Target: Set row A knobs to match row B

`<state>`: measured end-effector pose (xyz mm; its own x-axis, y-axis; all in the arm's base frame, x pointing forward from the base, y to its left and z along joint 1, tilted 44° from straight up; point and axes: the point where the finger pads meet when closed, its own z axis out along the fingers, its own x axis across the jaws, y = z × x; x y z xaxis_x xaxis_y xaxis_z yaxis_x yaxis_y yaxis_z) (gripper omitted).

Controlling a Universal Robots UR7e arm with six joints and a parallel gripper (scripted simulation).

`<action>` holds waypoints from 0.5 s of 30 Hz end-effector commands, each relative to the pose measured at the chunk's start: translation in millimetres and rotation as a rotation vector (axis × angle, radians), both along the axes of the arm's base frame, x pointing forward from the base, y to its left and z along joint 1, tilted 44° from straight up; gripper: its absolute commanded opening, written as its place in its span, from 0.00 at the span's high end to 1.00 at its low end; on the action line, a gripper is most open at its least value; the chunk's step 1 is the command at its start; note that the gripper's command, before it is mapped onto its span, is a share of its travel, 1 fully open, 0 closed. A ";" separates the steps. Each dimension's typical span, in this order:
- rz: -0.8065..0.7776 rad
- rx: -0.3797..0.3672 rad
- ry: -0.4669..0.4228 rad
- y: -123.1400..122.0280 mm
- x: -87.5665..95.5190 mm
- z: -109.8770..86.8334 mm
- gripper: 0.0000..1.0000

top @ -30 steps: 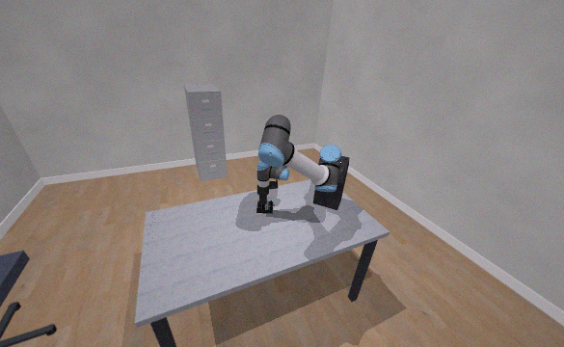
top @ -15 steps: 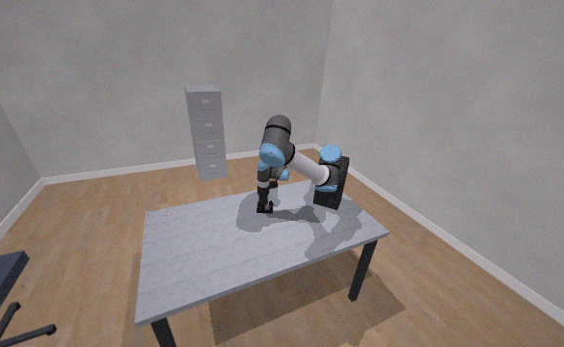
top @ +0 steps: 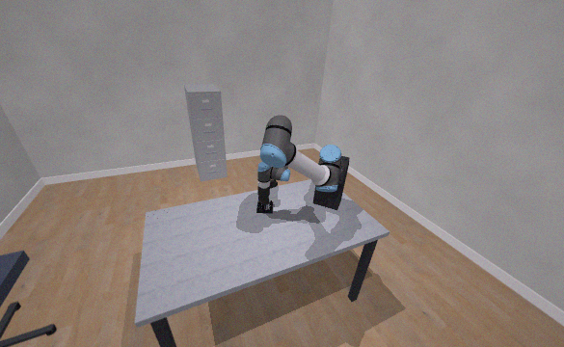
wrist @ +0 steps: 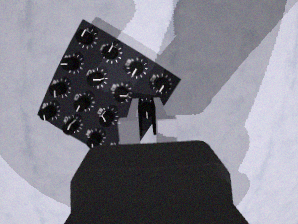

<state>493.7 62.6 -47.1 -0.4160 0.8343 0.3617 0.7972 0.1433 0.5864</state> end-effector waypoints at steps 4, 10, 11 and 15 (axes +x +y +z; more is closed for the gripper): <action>0.132 -0.073 -0.095 1.1 -0.7 0.5 0.70; 0.232 -0.134 -0.169 0.9 -0.7 0.5 0.70; 0.249 -0.144 -0.181 0.9 -0.7 0.4 0.70; 0.281 -0.163 -0.205 0.8 -0.7 0.4 0.70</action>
<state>493.6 62.6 -47.1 -0.6399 0.7507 0.1642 0.6314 0.3918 0.6693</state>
